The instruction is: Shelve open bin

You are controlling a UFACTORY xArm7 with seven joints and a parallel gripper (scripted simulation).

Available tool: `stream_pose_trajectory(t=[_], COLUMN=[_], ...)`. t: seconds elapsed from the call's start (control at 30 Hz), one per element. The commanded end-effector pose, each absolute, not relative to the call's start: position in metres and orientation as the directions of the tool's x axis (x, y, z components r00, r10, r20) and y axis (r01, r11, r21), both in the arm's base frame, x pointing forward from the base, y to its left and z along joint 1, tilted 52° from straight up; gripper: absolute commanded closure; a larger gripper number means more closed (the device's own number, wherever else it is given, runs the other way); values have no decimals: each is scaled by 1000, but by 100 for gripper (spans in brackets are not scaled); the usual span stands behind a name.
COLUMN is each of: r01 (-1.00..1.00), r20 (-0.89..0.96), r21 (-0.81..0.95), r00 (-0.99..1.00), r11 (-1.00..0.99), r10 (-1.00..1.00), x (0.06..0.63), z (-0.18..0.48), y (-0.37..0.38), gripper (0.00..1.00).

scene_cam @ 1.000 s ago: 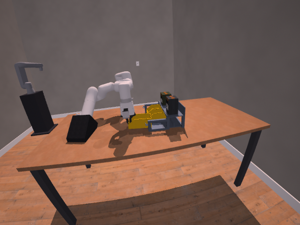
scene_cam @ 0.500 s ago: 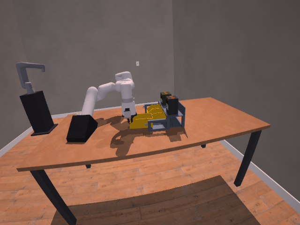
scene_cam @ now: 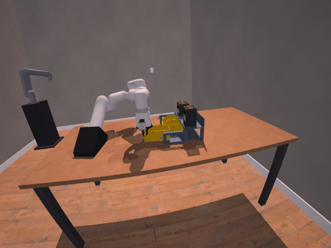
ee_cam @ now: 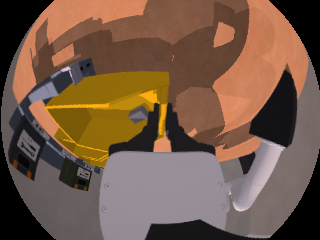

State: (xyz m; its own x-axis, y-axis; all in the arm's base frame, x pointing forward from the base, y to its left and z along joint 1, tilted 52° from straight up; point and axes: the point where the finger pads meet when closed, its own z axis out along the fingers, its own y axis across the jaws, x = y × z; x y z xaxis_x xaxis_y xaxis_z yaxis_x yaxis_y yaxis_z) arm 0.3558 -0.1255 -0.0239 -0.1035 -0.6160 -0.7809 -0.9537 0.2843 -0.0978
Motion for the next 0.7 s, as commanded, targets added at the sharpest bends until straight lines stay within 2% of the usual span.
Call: stream_pose_trajectory(t=[0.0, 0.67], r01=[-953, -953], r20=[-779, -779], r21=[-100, -100], r00=[-105, -105], r11=[287, 287], r10=[-618, -618], x=[357, 366], z=[-23, -22], y=[-128, -131], gripper=[100, 100])
